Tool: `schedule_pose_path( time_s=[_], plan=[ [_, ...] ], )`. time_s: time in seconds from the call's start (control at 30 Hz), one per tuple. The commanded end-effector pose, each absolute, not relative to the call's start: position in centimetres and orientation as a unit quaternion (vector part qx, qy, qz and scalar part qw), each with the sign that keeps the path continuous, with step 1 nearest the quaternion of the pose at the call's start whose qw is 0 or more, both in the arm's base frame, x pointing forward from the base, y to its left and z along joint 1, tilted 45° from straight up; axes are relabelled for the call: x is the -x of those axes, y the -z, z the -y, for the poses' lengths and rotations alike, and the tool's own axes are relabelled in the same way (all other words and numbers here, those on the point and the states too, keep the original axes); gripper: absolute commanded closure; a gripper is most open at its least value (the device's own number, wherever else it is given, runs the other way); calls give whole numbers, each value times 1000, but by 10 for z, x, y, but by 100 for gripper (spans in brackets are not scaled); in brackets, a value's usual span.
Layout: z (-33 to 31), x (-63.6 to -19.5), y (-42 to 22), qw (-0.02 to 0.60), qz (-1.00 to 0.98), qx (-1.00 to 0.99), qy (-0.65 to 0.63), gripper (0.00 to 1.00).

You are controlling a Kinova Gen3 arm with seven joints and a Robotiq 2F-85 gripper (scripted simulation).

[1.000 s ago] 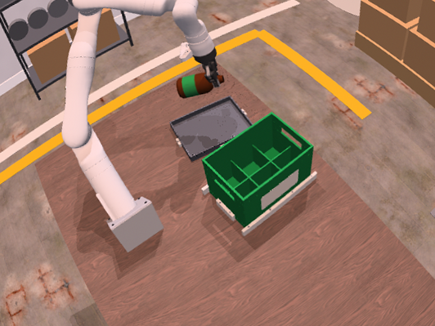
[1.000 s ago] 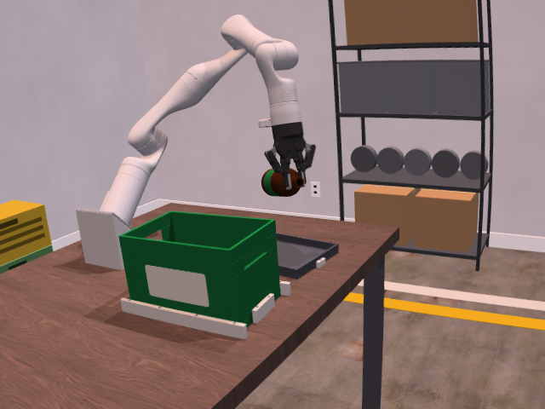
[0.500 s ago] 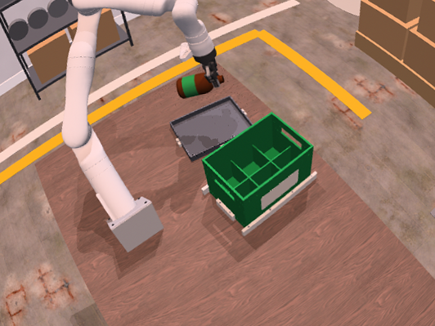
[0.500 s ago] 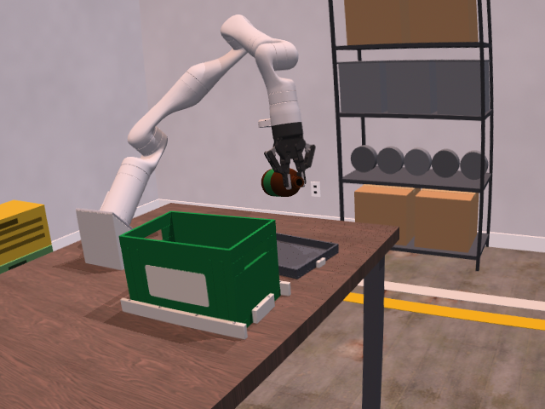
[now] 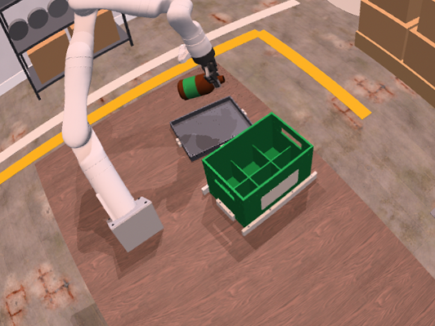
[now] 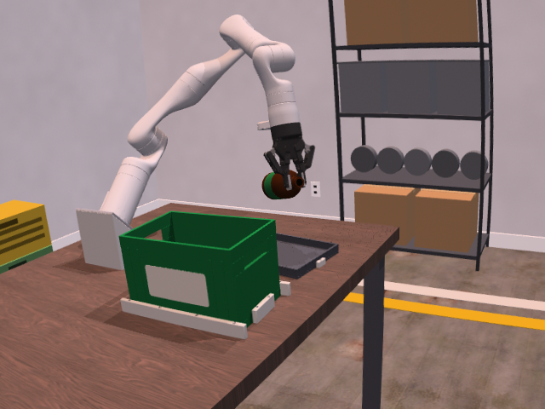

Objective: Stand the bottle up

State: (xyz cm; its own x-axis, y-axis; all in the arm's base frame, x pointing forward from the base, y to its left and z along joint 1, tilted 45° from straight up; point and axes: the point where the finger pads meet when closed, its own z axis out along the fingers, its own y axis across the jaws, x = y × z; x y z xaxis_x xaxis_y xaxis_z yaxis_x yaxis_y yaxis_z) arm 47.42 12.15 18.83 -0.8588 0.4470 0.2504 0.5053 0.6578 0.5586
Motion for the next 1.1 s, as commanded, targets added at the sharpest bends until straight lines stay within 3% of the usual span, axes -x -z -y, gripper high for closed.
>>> schedule_pose_path(
  time_s=[0.0,1.07],
  plan=[
    [-125,-474,-191,34,910,260,321,100],
    [-123,-474,-192,-11,911,275,307,100]
  ],
)
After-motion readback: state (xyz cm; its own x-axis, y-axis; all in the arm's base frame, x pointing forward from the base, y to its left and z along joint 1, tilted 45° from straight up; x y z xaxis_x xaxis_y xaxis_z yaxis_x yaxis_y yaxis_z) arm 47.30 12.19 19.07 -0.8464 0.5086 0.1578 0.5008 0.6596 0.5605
